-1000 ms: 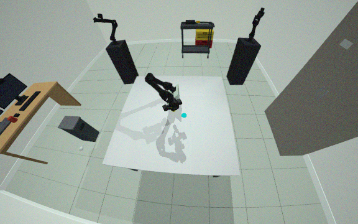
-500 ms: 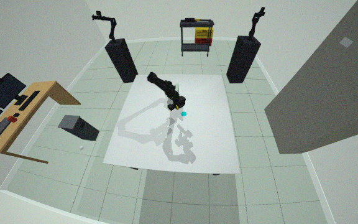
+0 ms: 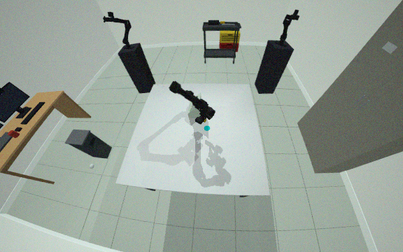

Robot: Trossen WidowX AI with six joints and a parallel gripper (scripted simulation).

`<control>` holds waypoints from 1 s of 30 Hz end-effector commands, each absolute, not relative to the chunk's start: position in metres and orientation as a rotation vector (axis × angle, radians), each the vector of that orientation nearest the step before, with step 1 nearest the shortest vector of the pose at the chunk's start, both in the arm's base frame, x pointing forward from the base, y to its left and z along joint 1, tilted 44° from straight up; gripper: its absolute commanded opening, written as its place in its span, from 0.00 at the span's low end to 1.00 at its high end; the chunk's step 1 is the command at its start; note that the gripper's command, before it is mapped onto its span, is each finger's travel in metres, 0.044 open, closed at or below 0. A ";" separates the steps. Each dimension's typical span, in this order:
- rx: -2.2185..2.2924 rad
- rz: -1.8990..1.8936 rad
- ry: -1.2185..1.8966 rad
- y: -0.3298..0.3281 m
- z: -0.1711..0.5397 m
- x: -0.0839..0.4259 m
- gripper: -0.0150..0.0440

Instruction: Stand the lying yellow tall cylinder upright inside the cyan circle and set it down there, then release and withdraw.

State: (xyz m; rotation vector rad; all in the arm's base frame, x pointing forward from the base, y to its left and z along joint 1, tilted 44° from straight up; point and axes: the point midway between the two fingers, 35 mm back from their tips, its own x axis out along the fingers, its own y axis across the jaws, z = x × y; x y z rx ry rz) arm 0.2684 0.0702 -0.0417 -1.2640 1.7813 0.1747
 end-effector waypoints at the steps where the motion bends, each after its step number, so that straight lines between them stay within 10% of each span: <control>1: -1.309 0.233 1.788 0.079 -0.049 0.266 0.43; 30: -1.207 0.396 1.791 0.078 -0.077 0.256 0.43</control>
